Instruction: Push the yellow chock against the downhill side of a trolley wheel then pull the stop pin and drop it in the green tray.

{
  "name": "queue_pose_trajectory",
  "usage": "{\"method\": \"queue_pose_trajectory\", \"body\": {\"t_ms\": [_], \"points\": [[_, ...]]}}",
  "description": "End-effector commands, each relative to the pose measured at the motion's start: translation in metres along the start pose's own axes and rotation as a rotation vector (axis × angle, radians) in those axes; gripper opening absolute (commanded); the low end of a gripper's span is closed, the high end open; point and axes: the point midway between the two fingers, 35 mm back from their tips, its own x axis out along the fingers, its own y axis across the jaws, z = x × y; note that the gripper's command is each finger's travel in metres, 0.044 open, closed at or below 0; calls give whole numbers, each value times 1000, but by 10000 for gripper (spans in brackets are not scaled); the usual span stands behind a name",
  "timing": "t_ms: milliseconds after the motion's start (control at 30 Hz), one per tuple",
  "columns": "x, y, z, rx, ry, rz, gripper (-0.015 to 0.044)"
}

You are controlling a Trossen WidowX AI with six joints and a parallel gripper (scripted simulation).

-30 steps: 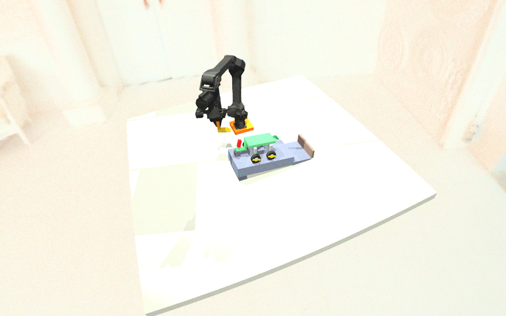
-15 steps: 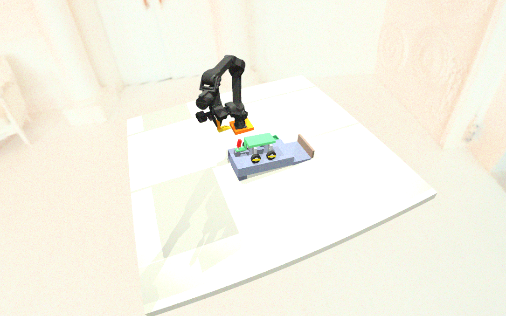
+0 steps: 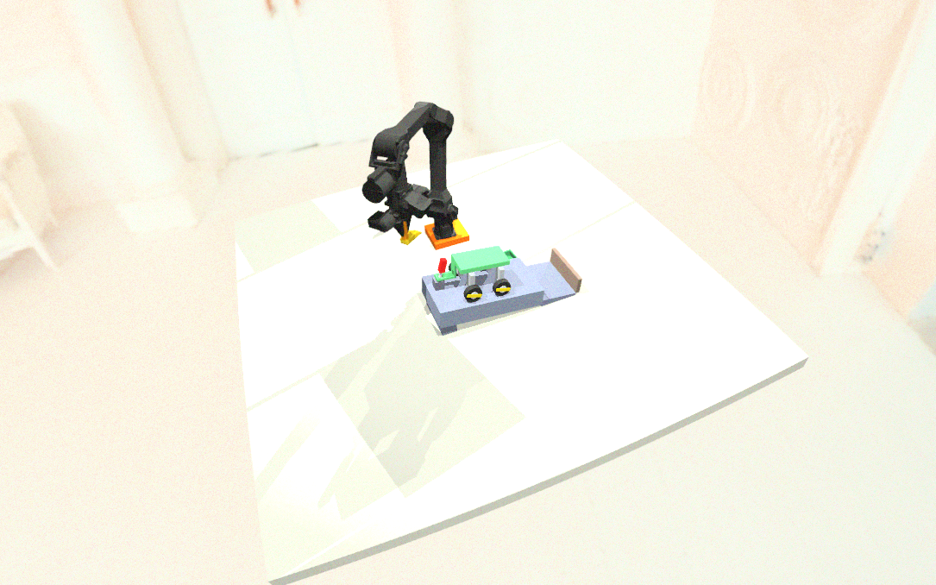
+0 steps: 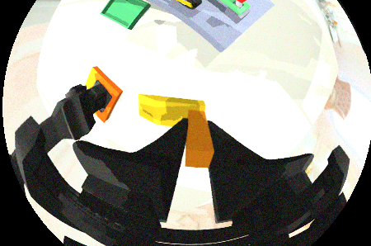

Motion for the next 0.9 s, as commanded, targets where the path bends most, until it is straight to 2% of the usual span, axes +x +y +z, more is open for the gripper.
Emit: {"method": "queue_pose_trajectory", "body": {"t_ms": [0, 733, 867], "points": [[0, 0, 0, -132, -4, 1, 0], [0, 0, 0, -891, -6, 1, 0], [0, 0, 0, -942, -6, 1, 0]]}}
